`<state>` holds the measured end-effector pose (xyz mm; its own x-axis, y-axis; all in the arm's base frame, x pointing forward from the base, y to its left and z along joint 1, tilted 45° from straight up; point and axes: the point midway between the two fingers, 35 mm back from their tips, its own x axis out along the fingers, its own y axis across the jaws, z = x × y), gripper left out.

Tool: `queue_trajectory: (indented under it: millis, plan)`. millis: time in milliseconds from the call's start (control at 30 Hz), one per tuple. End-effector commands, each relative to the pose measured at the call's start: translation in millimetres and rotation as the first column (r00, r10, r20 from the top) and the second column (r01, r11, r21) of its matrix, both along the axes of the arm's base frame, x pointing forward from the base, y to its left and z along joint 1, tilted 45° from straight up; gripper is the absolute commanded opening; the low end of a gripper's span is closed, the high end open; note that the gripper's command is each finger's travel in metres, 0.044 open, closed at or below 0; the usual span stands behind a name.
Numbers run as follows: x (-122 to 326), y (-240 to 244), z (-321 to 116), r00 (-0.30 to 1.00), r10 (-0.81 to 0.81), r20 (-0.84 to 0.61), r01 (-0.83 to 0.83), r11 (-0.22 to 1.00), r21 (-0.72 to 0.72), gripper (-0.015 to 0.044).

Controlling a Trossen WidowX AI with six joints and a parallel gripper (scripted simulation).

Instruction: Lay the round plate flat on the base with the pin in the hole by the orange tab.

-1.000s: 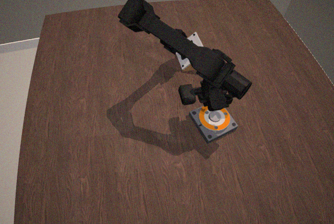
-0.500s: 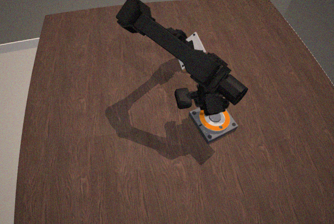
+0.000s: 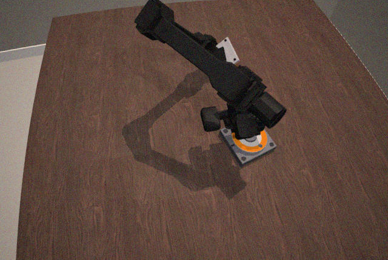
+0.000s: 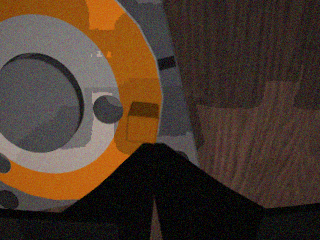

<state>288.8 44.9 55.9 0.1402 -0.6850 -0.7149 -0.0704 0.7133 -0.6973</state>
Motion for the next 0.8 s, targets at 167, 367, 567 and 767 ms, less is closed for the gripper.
queue_trajectory:
  millis: [167, 367, 567, 767]
  plan:
    - [9, -1, 2, 1.000, 0.001, -0.001, -0.001, 1.000, -0.008, 0.0000]
    - [13, -1, 2, 1.000, 0.001, -0.001, -0.001, 1.000, -0.008, 0.0000]
    - [16, -1, 2, 1.000, 0.001, 0.000, -0.001, 1.000, -0.008, 0.0000]
    - [18, 4, 6, 1.000, 0.001, 0.000, -0.001, 1.000, -0.007, 0.0000]
